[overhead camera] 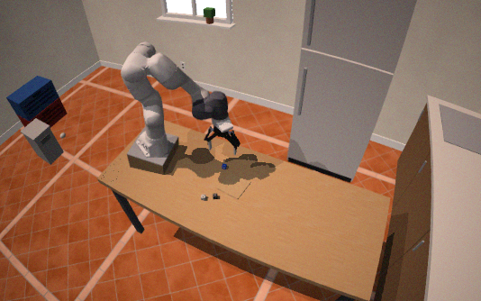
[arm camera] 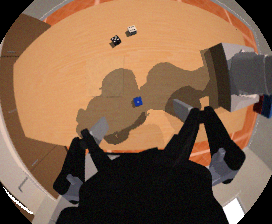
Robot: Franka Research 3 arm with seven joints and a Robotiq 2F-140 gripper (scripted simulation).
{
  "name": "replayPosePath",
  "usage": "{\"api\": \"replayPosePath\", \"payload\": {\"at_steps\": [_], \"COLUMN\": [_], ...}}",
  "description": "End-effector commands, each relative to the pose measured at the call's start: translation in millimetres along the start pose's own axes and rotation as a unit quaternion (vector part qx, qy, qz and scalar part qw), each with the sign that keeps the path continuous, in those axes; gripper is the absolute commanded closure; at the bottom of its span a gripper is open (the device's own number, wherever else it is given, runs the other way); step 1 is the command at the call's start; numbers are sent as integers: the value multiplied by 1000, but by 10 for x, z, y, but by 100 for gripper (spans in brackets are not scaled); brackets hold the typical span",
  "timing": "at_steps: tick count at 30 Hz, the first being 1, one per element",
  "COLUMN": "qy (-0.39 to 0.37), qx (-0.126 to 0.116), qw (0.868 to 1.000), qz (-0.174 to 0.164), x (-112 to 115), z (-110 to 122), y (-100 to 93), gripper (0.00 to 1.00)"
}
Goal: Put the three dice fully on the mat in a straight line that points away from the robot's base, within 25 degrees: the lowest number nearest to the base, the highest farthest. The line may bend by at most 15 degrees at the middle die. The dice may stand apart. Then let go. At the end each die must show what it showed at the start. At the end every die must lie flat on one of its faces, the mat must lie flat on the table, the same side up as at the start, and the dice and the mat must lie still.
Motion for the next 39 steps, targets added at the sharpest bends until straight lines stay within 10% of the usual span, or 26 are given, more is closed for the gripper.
{"api": "replayPosePath", "payload": {"at_steps": [1, 19, 29, 30, 39], "qy": [-13, -7, -13, -13, -13], "qx": [-2, 0, -1, -1, -1], "qw": [1000, 1000, 1000, 1000, 1000], "qz": [0, 0, 1, 1, 1], "x": [2, 0, -17, -17, -17], "z": [-17, -2, -17, -17, -17], "y": [-7, 5, 357, 357, 357], "gripper": [0, 0, 0, 75, 75]}}
Point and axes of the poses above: the point where the finger pads meet when closed, its own y axis out along the fingers, its own z axis across the jaws, x = y × z, the point moved 9 cm from there along -y, back along the fingers, and after that the axes turned 7 degrees about -y, right-handed, at the moved point
